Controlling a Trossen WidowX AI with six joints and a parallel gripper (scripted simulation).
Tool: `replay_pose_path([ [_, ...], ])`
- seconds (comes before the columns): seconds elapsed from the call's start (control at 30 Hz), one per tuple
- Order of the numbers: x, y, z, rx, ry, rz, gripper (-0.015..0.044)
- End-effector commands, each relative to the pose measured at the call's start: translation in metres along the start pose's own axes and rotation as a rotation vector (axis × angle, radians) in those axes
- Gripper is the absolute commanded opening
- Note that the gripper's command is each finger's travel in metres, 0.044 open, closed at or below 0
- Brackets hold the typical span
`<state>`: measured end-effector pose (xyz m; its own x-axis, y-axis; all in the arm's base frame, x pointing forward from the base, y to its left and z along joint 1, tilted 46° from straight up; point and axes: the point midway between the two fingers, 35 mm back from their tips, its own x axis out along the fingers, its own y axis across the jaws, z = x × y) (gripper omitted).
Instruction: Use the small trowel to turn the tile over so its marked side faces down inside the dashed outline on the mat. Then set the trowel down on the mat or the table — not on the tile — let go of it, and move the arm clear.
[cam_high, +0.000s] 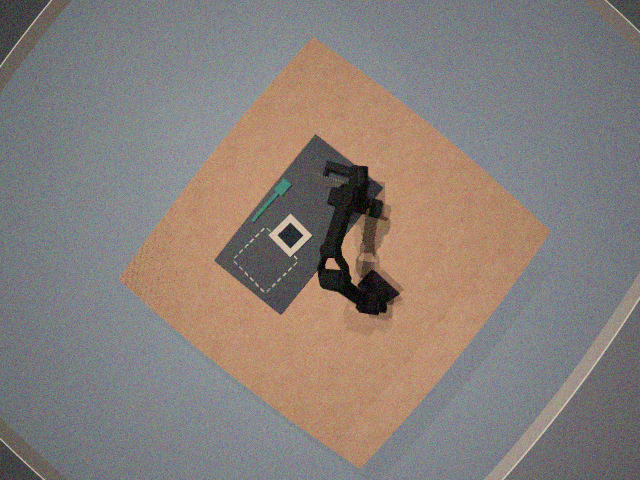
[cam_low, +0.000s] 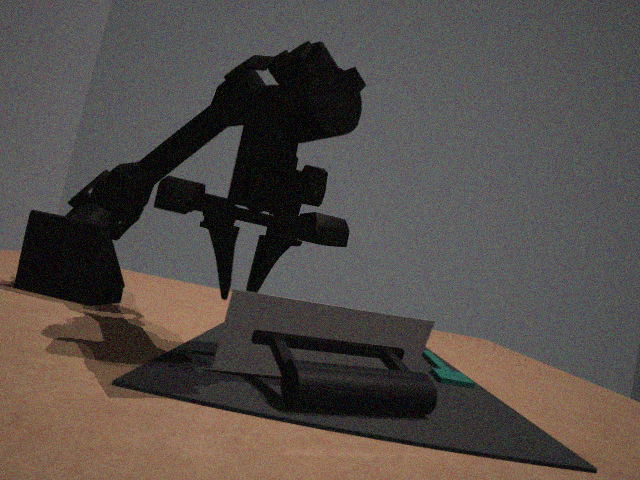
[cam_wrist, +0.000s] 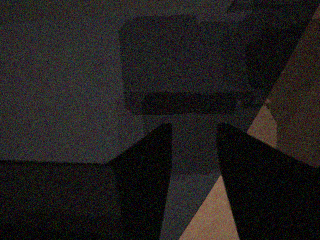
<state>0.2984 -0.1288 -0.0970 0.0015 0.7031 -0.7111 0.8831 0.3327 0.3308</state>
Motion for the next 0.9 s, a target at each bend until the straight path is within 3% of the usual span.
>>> replay_pose_path([
  [0.0, -0.002, 0.0, 0.002, 0.001, -0.003, 0.003, 0.01],
  [0.3, -0.032, -0.001, 0.005, 0.003, -0.006, 0.006, 0.01],
  [0.77, -0.029, 0.0, 0.006, 0.007, -0.008, 0.011, 0.01],
  [0.87, -0.029, -0.001, 0.006, 0.007, -0.007, 0.011, 0.0021],
])
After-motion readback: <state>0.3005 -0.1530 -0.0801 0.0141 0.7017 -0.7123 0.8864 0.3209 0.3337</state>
